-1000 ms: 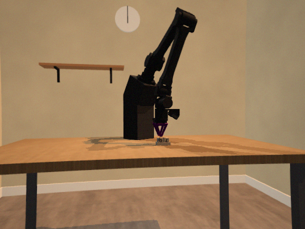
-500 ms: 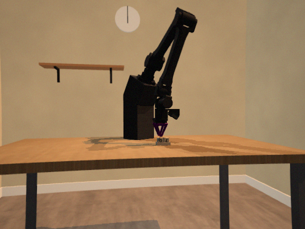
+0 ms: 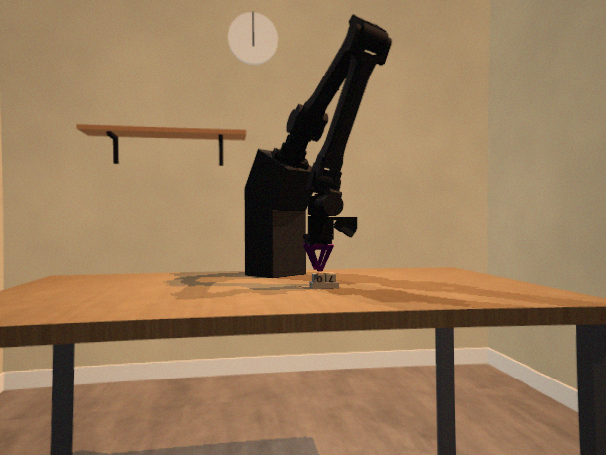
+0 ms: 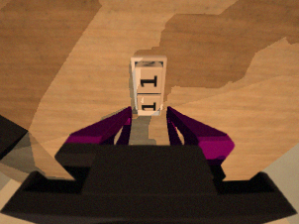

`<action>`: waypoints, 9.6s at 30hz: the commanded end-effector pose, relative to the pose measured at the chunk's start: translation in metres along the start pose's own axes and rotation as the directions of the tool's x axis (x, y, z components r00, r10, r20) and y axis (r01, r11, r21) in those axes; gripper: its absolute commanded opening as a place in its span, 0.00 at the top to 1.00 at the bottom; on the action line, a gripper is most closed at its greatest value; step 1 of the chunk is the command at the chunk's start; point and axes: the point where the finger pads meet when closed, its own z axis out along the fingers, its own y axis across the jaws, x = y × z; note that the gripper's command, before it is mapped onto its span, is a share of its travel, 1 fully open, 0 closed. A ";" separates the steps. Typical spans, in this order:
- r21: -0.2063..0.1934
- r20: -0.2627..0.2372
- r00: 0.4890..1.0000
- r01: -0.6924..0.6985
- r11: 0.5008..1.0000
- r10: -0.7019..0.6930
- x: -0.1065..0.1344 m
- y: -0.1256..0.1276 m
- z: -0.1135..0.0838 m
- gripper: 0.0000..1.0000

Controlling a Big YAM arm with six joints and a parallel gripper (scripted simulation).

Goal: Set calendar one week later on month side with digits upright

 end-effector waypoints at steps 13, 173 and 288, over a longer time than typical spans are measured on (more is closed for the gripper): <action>0.025 0.008 1.000 0.006 1.000 -0.006 -0.008 -0.014 -0.005 0.55; 0.018 0.007 1.000 0.003 1.000 -0.003 -0.005 -0.007 0.028 0.55; 0.003 -0.002 1.000 -0.003 1.000 0.003 0.002 0.001 0.004 0.74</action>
